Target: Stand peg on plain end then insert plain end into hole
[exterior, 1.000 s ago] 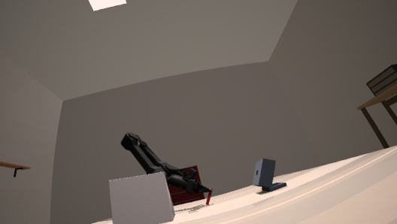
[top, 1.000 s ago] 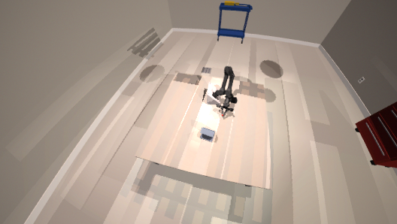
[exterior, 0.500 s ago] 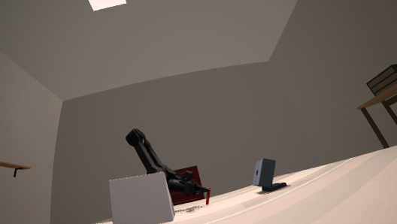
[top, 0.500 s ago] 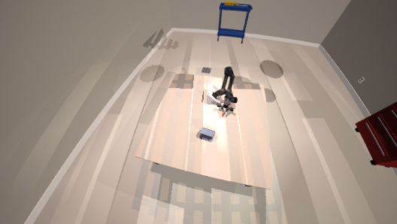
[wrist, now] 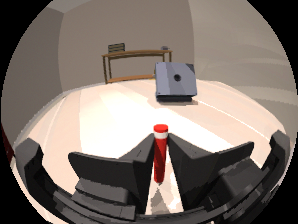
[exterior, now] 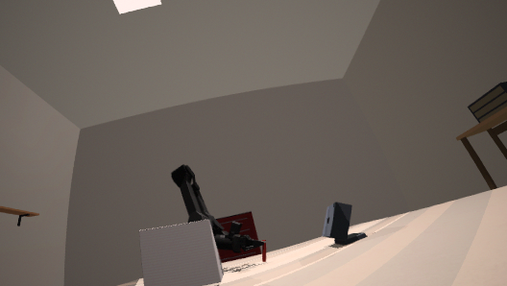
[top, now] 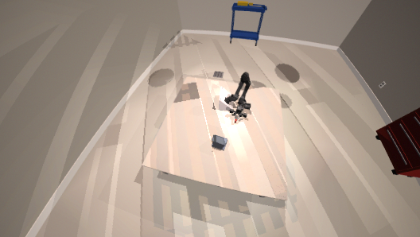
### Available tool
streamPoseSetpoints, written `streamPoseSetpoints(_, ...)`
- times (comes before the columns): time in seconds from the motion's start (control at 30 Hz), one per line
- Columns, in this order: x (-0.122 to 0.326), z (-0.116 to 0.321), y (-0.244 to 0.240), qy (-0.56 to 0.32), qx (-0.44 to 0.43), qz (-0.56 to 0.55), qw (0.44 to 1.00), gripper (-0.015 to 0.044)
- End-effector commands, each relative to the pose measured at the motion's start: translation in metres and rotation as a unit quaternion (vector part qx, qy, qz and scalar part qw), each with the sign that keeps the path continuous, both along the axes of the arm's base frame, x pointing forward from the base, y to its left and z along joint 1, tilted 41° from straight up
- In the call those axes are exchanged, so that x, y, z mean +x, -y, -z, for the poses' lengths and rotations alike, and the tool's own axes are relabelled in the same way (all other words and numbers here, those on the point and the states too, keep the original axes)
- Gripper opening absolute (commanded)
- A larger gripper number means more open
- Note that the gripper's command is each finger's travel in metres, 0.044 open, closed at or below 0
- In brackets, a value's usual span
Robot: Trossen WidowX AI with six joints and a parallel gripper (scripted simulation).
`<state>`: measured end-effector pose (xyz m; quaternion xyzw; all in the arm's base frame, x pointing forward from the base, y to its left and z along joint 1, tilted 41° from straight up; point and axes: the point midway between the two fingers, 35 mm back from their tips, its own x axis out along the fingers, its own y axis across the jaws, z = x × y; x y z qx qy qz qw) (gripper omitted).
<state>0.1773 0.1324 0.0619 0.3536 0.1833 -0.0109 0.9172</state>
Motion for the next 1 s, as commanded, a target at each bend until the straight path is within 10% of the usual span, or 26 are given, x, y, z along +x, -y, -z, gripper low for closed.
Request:
streamPoseSetpoints(0.0, -0.0032, 0.0001, -0.0009, 0.015, -0.002, 0.013, 1.0, 0.005)
streamPoseSetpoints(0.97, -0.0083, 0.0042, -0.0049, 0.027, -0.009, 0.02, 0.999, 0.005)
